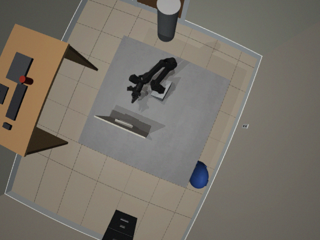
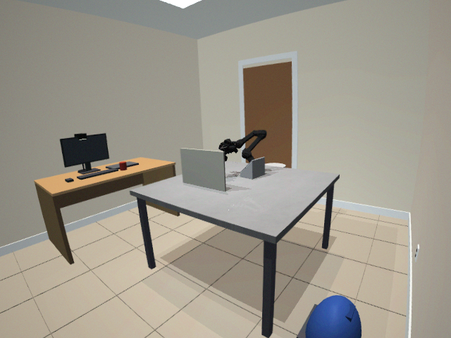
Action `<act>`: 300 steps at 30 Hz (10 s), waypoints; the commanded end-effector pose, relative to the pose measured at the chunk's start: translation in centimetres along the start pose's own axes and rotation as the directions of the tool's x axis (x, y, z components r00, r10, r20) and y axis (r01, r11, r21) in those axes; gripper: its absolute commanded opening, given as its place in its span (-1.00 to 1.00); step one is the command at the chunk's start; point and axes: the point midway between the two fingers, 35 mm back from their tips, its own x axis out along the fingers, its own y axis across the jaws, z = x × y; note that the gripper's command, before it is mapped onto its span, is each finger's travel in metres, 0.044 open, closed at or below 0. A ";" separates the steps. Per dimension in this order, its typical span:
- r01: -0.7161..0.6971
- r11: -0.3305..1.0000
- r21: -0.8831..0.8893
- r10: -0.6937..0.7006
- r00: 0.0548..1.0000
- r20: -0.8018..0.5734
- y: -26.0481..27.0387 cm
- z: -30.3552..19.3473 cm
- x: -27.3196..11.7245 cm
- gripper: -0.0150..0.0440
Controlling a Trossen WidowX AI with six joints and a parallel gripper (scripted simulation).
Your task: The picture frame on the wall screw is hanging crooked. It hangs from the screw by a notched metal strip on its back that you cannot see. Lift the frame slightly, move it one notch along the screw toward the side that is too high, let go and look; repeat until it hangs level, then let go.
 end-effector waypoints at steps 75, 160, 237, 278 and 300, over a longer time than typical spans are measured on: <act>-0.007 0.987 0.160 0.006 1.000 0.003 -3.6 -0.9 15.1 0.39; -0.008 0.987 0.161 0.008 1.000 0.006 -3.5 -1.0 19.9 0.03; -0.008 0.987 0.161 0.008 1.000 0.006 -2.8 -0.8 19.9 -0.49; -0.009 0.987 0.161 0.008 1.000 0.006 -2.9 -0.1 19.9 -0.49; 0.001 0.987 0.161 -0.002 1.000 0.007 -3.5 -0.2 19.9 -0.49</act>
